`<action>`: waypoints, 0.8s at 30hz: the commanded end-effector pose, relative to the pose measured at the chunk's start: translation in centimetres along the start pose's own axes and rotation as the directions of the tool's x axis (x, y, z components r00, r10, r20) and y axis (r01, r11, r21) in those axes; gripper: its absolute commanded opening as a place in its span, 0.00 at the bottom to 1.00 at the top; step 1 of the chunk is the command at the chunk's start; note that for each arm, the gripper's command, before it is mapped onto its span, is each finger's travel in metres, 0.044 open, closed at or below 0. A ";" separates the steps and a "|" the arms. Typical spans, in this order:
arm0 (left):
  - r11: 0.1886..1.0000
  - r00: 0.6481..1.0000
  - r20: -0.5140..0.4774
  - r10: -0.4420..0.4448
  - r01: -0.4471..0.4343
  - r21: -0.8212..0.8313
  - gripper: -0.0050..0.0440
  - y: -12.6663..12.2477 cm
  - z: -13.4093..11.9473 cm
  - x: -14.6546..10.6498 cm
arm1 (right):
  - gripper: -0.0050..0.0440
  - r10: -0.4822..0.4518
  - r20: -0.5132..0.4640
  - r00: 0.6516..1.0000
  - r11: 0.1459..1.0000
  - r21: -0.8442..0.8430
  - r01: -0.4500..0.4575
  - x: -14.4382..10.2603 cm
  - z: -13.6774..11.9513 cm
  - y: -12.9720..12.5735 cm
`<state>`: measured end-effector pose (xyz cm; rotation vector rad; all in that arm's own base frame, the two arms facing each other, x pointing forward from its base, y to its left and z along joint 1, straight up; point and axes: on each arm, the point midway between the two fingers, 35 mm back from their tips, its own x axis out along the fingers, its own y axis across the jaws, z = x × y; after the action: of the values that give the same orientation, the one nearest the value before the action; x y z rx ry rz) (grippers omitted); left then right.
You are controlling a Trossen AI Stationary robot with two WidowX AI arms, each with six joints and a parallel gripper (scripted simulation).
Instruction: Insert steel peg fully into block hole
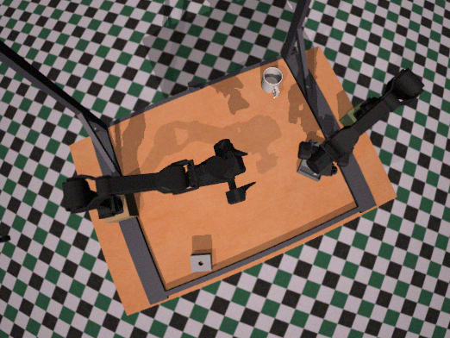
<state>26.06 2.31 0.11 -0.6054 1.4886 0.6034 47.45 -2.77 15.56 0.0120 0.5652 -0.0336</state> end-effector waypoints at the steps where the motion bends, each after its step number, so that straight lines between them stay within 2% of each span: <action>1: 1.000 1.000 0.021 -0.015 0.015 0.001 0.00 -0.3 0.4 -0.6 | 1.00 0.020 0.038 0.999 1.000 -0.018 -0.019 -5.8 1.1 0.8; 6: 1.000 1.000 0.021 -0.015 0.015 0.001 0.00 -0.3 0.4 -0.6 | 1.00 0.037 0.022 0.999 0.999 -0.028 -0.036 -10.7 -0.7 1.4; 8: 1.000 1.000 0.021 -0.015 0.015 0.001 0.00 -0.3 0.4 -0.6 | 1.00 0.037 0.022 0.999 0.999 -0.028 -0.036 -10.7 -0.7 1.4; 13: 1.000 1.000 0.021 -0.015 0.015 0.001 0.00 -0.3 0.4 -0.6 | 1.00 0.054 0.023 0.998 0.998 -0.039 -0.053 -15.4 -3.0 1.9; 22: 1.000 0.999 0.035 -0.026 0.026 0.001 0.00 -0.6 0.7 -1.2 | 1.00 0.080 0.000 0.997 0.995 -0.055 -0.080 -20.5 -8.6 2.5; 24: 1.000 0.999 0.036 -0.027 0.027 0.001 0.00 -0.6 0.7 -1.3 | 1.00 0.081 0.005 0.997 0.995 -0.056 -0.081 -20.9 -9.0 2.5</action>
<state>25.96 2.30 0.14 -0.6047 1.4928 0.6048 27.81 0.15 19.22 -0.0119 0.5663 0.0473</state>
